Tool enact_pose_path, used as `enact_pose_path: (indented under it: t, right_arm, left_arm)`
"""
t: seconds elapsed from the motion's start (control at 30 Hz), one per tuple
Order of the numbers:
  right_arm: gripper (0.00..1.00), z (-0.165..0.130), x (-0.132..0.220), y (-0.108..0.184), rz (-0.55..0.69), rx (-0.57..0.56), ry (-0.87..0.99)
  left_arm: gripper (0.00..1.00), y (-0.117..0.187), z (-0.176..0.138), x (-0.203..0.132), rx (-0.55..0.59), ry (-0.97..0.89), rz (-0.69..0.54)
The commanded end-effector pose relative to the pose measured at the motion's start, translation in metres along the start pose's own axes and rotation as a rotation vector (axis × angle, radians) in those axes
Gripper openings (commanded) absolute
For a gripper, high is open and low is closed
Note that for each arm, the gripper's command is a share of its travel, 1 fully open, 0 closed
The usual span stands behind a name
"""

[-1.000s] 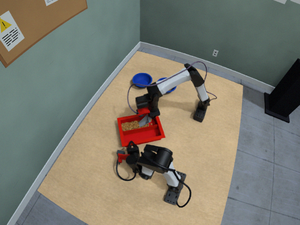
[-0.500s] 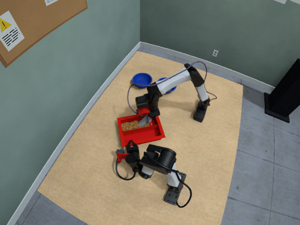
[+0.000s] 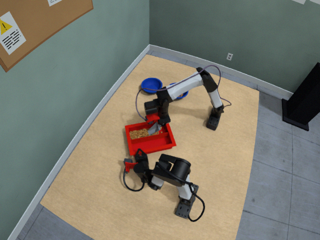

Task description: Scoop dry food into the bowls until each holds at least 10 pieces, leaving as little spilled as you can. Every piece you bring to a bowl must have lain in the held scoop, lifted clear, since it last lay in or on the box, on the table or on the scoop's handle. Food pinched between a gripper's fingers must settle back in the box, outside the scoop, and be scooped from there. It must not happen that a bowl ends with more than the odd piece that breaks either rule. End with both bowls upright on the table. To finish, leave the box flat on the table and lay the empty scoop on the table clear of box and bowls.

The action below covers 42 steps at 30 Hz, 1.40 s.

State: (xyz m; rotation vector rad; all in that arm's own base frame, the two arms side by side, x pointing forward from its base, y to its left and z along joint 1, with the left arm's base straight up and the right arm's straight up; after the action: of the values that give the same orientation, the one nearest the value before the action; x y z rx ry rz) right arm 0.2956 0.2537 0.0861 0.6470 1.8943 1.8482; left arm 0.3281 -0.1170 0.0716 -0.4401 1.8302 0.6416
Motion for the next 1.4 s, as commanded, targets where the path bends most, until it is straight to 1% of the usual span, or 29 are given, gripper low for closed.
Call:
enact_pose_path:
  t: [0.0, 0.13, 0.23, 0.27, 0.3, 0.33, 0.37, 0.4, 0.43, 0.63, 0.8, 0.83, 1.37]
  right_arm:
    - [0.0, 0.005, -0.006, 0.027, 0.016, -0.078, 0.003]
    - [0.0, 0.005, -0.01, 0.028, 0.029, -0.085, 0.003]
    - [0.0, 0.008, -0.012, 0.028, 0.013, -0.099, -0.005]
    - [0.0, 0.008, -0.008, 0.026, 0.006, -0.09, -0.002]
    - [0.0, 0.011, -0.006, 0.028, 0.0, -0.103, 0.004]
    - [0.0, 0.003, -0.012, 0.029, 0.072, -0.091, 0.046]
    - [0.0, 0.006, -0.006, 0.029, 0.028, -0.083, -0.004]
    - [0.0, 0.006, -0.002, 0.029, 0.036, -0.085, 0.001]
    - [0.0, 0.004, -0.012, 0.029, 0.046, -0.088, 0.01]
    - [0.0, 0.003, -0.015, 0.03, 0.087, -0.099, 0.008]
    - [0.0, 0.003, -0.019, 0.03, 0.08, -0.103, -0.001]
    - [0.0, 0.004, -0.02, 0.029, 0.072, -0.103, -0.012]
    - [0.0, 0.005, -0.019, 0.031, 0.059, -0.108, -0.005]
  left_arm:
    - [0.27, -0.005, -0.002, -0.025, 0.013, -0.055, -0.048]
    - [0.27, -0.006, -0.004, -0.029, 0.015, -0.057, -0.05]
    - [0.27, -0.006, -0.005, -0.032, 0.028, -0.075, -0.065]
    - [0.27, -0.005, -0.005, -0.033, 0.026, -0.083, -0.07]
    - [0.27, -0.007, -0.004, -0.031, 0.011, -0.055, -0.049]
    - [0.27, -0.007, -0.004, -0.031, 0.01, -0.055, -0.049]
    - [0.27, -0.007, -0.005, -0.033, 0.014, -0.06, -0.054]
    - [0.27, -0.007, -0.004, -0.034, 0.011, -0.06, -0.053]
    - [0.27, -0.007, -0.005, -0.035, 0.011, -0.059, -0.053]
    - [0.27, -0.009, -0.006, -0.04, 0.012, -0.058, -0.052]
    - [0.27, -0.009, -0.01, -0.045, 0.032, -0.082, -0.068]
    - [0.0, -0.008, -0.009, -0.047, 0.029, -0.093, -0.076]
    - [0.0, -0.009, -0.01, -0.049, 0.032, -0.103, -0.081]
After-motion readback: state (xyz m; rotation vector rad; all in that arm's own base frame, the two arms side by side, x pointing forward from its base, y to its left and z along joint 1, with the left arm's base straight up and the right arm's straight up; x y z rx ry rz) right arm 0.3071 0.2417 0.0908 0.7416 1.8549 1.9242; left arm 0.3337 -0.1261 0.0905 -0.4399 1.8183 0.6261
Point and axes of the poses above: on each arm, the point where the finger pads meet when closed, its own y axis back along the fingers, its own x axis across the jaws, z = x × y, the point moved 4 cm from there along y, back along the fingers, and after that the axes turned 15 degrees about y, right-handed, at the moved point
